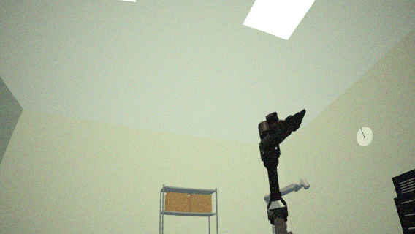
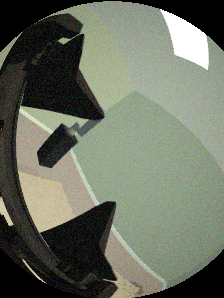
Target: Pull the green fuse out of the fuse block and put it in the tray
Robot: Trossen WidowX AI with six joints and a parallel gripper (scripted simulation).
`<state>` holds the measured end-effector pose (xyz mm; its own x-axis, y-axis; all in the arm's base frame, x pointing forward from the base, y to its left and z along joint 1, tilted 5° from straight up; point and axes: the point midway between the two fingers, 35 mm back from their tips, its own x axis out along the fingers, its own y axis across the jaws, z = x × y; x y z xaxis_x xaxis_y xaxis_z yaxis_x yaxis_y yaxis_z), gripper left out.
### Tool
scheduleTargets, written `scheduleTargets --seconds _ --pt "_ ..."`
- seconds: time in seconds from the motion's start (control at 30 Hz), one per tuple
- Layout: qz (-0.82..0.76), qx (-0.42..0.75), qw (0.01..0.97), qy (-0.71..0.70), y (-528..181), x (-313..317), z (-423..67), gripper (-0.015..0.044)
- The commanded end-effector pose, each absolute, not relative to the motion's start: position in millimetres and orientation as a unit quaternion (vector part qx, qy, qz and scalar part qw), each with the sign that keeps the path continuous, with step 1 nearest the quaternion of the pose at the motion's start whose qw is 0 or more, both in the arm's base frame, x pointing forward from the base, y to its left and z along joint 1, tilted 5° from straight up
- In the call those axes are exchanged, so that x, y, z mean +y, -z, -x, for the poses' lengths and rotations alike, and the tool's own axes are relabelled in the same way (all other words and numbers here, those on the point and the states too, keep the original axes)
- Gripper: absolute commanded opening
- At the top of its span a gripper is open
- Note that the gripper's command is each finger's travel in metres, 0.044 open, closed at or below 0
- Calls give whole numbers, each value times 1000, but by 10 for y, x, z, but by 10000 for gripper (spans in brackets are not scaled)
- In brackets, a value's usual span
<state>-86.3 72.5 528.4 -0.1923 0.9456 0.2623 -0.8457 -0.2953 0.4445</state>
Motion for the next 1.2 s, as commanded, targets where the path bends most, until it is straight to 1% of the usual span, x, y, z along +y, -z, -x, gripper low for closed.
scheduleTargets --seconds 0.0,0.07,0.23,0.37,0.4,0.5,0.63,0.83,1.0,1.17 --pt "-251 105 587 -763 -5279 745 842 374" --pt "-270 139 603 -738 -5237 897 676 321" --pt "-346 258 652 -623 -4985 1366 -1 190" --pt "-406 325 680 -517 -4723 1589 -552 85" --pt "-422 339 686 -487 -4646 1625 -702 73" --pt "-469 373 698 -393 -4398 1680 -1136 73" --pt "-515 406 698 -287 -4082 1668 -1564 73" --pt "-591 456 663 -63 -3342 1464 -2233 73" --pt "-634 463 606 129 -2685 1122 -2592 73" --pt "-652 441 523 328 -2008 660 -2739 73"
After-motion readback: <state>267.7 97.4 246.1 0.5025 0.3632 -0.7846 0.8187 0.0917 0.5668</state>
